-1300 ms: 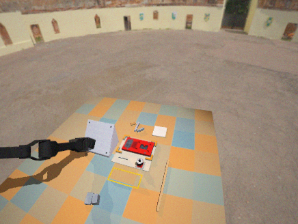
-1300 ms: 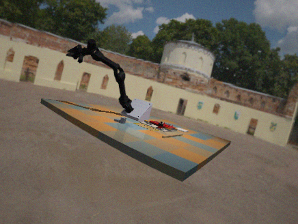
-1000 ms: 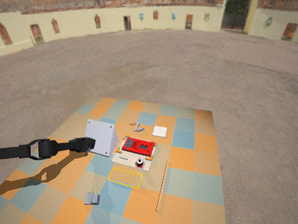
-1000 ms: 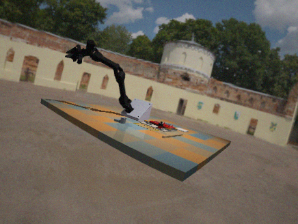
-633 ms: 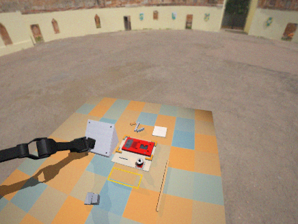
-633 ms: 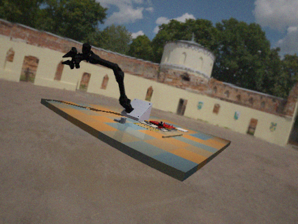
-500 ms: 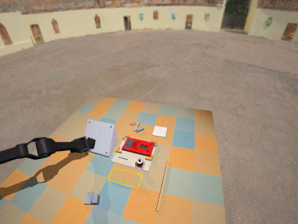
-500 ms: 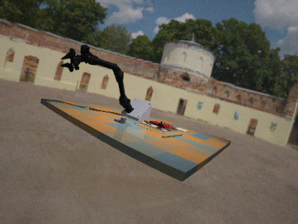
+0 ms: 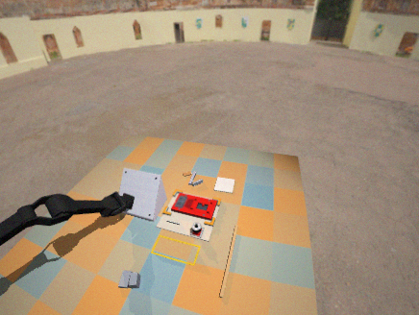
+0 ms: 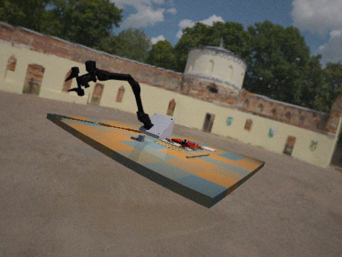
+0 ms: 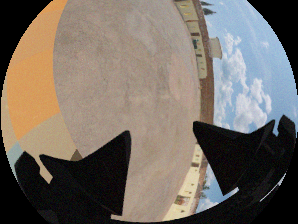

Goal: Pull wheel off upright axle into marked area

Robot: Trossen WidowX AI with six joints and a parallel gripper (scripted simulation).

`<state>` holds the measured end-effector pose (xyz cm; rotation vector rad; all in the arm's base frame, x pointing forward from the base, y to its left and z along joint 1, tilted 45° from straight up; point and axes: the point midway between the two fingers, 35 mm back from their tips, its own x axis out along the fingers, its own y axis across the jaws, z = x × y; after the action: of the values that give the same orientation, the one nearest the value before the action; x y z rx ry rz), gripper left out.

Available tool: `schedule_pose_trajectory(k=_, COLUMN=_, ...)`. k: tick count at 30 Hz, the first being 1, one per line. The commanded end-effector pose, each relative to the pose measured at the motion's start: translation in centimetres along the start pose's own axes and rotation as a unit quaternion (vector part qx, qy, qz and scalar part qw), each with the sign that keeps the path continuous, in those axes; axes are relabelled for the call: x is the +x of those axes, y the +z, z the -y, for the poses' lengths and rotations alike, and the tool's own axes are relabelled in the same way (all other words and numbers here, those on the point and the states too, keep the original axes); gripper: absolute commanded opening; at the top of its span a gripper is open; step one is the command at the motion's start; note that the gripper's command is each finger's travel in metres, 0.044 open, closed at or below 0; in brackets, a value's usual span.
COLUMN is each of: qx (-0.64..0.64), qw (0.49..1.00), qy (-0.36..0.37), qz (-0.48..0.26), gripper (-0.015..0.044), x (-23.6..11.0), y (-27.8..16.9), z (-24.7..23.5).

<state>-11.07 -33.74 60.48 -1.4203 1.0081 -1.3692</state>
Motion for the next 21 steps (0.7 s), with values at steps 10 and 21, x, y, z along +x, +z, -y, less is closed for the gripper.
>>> schedule_pose_trajectory(k=10, qx=0.234, qw=0.967, qy=0.082, qz=0.054, gripper=0.0300, x=4.7, y=7.3, z=-6.5)
schedule_pose_trajectory(k=21, qx=0.383, qw=0.904, qy=0.170, qz=0.086, gripper=0.0300, x=6.3, y=15.7, z=-11.0)
